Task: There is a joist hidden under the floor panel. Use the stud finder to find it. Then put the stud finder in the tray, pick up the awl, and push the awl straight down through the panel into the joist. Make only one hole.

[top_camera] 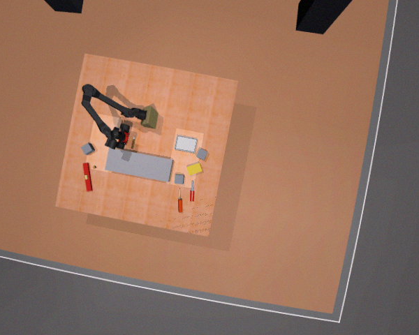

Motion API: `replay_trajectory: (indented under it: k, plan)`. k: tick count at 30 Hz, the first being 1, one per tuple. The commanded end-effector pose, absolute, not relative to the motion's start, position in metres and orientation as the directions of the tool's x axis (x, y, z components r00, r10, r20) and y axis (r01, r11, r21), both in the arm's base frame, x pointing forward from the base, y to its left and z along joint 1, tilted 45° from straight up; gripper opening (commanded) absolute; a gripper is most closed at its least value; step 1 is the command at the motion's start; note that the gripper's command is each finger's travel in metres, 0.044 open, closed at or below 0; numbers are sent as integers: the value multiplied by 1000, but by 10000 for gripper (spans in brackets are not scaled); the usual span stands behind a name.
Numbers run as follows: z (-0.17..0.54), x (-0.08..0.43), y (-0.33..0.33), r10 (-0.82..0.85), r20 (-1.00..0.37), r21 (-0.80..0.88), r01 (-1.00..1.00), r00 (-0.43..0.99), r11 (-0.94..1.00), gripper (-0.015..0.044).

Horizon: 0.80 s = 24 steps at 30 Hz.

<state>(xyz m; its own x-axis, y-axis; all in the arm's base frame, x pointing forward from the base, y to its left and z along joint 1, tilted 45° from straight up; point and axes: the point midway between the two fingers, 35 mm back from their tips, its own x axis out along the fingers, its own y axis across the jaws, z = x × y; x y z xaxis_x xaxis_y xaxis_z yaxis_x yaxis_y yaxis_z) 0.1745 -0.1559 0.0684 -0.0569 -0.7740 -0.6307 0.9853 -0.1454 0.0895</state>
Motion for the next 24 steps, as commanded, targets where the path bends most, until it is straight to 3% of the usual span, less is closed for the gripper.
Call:
replay_trajectory:
  k: [1,5,24]
  plan:
    - [72,178,-152,-773,-633,97,985,-49,-142,104]
    - [76,178,-148,-771,-634,97,985,-49,-142,0]
    - [92,180,-130,-769,-637,96,985,-49,-143,0]
